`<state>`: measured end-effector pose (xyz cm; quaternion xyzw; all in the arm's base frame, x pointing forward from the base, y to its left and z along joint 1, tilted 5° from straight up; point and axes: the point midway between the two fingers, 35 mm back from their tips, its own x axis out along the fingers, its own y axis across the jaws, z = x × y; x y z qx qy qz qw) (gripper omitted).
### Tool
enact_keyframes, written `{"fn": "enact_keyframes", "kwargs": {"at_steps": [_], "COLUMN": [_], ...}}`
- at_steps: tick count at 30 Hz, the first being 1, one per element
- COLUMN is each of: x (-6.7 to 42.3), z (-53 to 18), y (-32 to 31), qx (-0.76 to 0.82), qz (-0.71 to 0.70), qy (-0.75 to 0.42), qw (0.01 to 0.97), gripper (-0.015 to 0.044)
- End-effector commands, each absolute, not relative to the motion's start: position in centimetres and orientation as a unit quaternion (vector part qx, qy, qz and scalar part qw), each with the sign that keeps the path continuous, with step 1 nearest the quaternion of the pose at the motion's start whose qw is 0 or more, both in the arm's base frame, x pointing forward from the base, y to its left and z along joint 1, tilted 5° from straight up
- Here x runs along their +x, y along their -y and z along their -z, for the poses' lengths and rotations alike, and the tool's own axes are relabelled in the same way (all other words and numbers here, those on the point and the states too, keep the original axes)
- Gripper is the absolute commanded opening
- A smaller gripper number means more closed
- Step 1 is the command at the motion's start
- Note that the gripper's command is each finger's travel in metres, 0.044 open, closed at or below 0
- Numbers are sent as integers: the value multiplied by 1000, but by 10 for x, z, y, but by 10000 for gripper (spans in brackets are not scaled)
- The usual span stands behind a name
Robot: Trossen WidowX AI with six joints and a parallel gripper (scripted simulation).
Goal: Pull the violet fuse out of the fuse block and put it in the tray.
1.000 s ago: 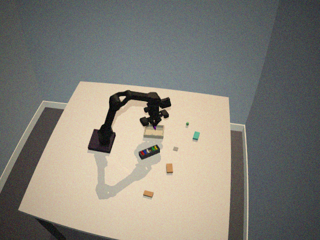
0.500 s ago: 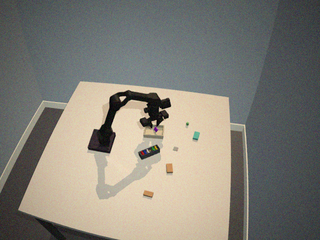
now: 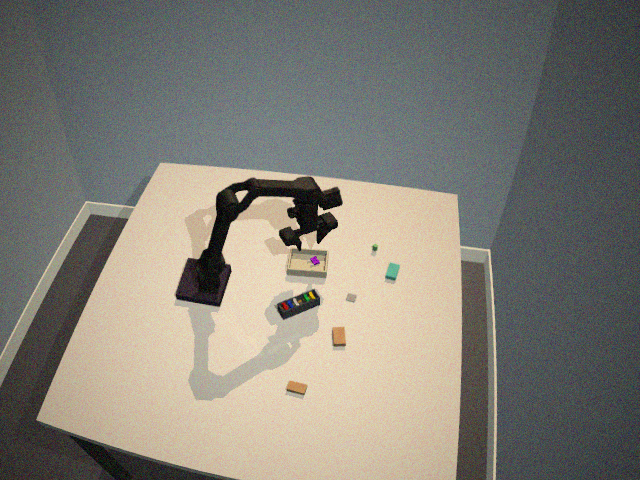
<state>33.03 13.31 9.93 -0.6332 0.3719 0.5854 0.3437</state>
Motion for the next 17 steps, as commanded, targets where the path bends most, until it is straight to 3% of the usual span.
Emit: {"fn": "enact_keyframes", "kwargs": {"at_steps": [1,17], "x": [330,330], "z": [-100,-99], "y": [-133,-133], "qx": [-631,-633], "qz": [-586,-586], "qy": [-374,-373], "qw": [344,343], "gripper": [330,330]}}
